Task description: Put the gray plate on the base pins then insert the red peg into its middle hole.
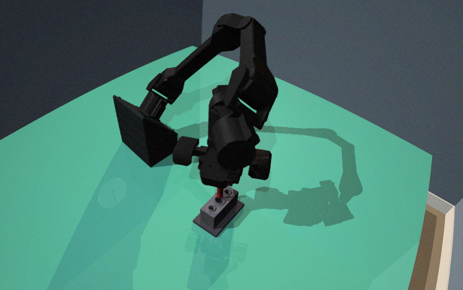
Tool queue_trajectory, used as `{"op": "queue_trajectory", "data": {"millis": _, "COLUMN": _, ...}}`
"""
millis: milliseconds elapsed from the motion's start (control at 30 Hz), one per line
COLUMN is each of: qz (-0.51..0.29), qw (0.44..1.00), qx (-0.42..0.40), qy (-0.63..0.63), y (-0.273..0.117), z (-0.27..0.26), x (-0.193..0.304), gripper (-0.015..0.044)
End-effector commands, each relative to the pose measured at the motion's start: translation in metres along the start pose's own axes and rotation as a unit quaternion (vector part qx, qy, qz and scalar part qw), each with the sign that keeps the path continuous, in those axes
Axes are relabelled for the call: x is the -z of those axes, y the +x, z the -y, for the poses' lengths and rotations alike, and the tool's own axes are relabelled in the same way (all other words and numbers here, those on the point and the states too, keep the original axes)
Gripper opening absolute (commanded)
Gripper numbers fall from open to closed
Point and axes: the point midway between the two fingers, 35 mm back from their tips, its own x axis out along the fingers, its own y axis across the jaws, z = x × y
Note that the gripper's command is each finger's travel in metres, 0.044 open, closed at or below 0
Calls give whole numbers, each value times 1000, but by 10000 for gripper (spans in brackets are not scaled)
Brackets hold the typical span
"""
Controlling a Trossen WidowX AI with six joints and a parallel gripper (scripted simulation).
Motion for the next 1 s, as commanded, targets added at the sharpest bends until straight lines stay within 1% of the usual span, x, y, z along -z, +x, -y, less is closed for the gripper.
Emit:
{"op": "queue_trajectory", "data": {"millis": 0, "qz": 0, "qw": 1000, "qx": 0, "qy": 0, "y": 0, "z": -1, "x": -2, "gripper": 0}}
{"op": "queue_trajectory", "data": {"millis": 967, "qz": 0, "qw": 1000, "qx": 0, "qy": 0, "y": 1, "z": 1, "x": -1, "gripper": 0}}
